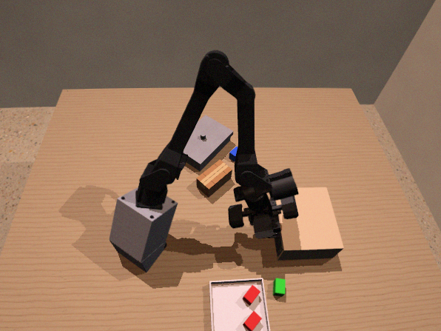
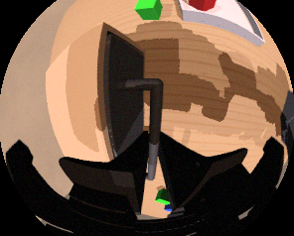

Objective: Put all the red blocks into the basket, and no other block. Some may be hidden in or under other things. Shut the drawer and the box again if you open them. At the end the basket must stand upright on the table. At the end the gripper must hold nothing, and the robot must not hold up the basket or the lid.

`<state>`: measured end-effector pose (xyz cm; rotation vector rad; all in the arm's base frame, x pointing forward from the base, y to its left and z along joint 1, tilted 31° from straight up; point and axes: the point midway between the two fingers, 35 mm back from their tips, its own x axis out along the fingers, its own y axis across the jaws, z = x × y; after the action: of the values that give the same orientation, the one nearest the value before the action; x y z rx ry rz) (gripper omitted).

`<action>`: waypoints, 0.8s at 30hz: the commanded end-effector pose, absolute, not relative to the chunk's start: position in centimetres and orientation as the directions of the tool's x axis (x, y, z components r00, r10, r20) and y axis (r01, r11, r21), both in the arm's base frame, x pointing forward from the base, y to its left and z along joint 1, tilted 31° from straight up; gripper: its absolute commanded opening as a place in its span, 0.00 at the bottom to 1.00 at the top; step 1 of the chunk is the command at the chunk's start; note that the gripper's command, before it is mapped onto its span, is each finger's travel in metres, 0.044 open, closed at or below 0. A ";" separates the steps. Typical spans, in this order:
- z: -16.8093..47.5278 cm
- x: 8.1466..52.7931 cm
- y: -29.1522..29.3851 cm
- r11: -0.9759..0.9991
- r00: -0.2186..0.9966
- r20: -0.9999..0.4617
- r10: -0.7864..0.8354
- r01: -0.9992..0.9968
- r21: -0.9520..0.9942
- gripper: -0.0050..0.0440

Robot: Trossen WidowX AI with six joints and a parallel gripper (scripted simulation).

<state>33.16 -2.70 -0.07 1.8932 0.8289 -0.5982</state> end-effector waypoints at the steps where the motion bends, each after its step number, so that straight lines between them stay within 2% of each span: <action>1: -0.5 31.9 -2.4 -0.319 0.644 -0.707 0.294 0.763 0.562 0.10; 21: -0.9 30.6 -2.2 -0.319 0.644 -0.707 0.294 0.763 0.562 0.10; 22: -1.0 30.5 -2.1 -0.299 0.591 -0.743 0.314 0.804 0.514 0.10; 24: -1.0 30.5 -2.1 -0.299 0.591 -0.743 0.314 0.804 0.514 0.10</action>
<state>30.78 -2.21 -0.80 1.8827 0.8652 -0.6226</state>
